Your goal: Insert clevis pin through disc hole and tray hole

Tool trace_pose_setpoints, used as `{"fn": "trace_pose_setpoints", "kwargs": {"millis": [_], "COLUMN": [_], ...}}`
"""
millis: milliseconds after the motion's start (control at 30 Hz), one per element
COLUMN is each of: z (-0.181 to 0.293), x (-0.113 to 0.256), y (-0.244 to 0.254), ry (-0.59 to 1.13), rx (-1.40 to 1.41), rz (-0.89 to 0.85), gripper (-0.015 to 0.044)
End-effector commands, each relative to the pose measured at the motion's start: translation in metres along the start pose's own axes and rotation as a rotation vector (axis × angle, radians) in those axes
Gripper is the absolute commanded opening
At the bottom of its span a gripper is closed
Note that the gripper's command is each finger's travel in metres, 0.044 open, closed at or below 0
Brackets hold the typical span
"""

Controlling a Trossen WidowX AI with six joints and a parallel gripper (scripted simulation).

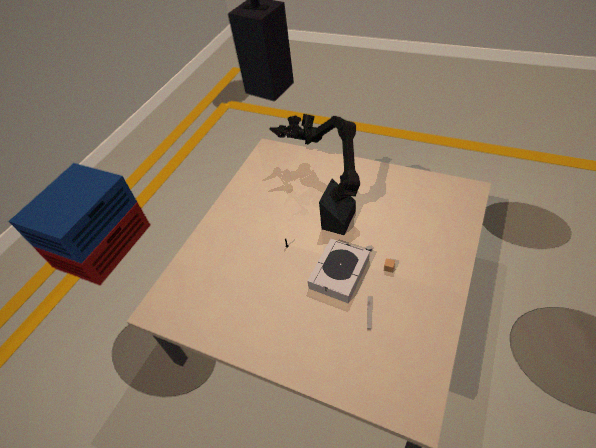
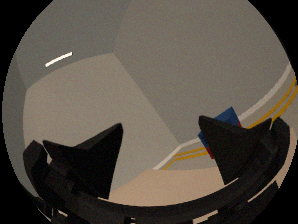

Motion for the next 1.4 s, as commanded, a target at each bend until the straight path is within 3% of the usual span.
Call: {"fn": "trace_pose_setpoints", "kwargs": {"millis": [0, 67, 267, 500, 733, 900, 1067, 1367], "z": [0.0, -0.003, 0.023, 0.082, 0.161, 0.223, 0.28, 0.35], "x": [-0.001, -0.014, -0.108, -0.194, -0.242, -0.248, -0.23, -0.161], "y": [0.0, 0.003, 0.045, 0.114, 0.199, 0.262, 0.322, 0.405], "ry": [0.003, 0.03, 0.276, 0.615, 0.961, 1.178, 1.332, 1.375], "rx": [0.009, 0.066, -0.245, -0.569, -0.793, -0.862, -0.835, -0.562], "rz": [0.006, 0.048, 0.039, 0.144, 0.4, 0.675, 1.008, 1.593], "gripper": [0.0374, 0.0321, 0.0164, 0.016, 0.016, 0.016, 0.016, 0.016]}}
Point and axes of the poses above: the point midway between the two fingers, 35 mm back from their tips, its own x axis back along the fingers, its own y axis across the jaws, z = x × y, the point moved 8 cm from there along x, back along the fingers, and after that the axes turned 9 degrees about x, right-handed, at the moved point
